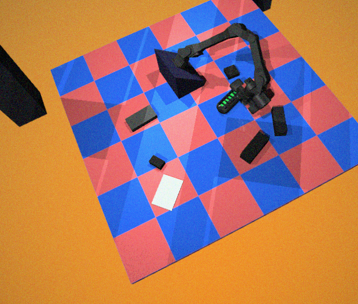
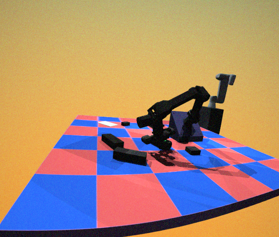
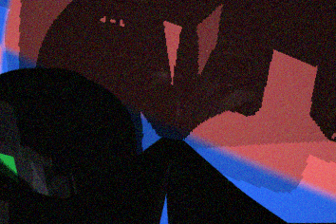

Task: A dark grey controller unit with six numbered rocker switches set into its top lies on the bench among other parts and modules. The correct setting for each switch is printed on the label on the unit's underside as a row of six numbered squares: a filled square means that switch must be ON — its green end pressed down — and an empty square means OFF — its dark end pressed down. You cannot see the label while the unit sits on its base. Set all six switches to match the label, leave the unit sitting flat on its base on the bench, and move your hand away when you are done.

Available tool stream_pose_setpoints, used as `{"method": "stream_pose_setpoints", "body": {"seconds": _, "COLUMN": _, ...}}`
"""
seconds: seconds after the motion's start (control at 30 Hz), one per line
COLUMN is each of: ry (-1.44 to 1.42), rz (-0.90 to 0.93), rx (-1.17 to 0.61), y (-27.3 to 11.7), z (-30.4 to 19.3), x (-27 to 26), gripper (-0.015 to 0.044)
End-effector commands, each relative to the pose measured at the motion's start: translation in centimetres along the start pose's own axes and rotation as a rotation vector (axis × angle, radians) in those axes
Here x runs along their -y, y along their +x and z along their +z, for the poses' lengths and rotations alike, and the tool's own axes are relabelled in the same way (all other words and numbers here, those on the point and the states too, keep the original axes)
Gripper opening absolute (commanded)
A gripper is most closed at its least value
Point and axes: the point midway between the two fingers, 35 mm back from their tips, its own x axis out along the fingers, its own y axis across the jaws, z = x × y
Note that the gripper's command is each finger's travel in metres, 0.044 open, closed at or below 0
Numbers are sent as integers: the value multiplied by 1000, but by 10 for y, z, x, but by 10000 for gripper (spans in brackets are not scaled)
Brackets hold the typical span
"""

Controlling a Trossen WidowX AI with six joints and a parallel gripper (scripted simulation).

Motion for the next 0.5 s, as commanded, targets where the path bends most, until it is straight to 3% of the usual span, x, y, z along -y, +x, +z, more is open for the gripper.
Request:
{"method": "stream_pose_setpoints", "body": {"seconds": 0.0, "ry": 17, "rz": 12, "rx": -1, "y": 3, "z": -1, "x": -8, "gripper": 0}}
{"method": "stream_pose_setpoints", "body": {"seconds": 0.47, "ry": 17, "rz": 13, "rx": -1, "y": 9, "z": -2, "x": -25, "gripper": 0}}
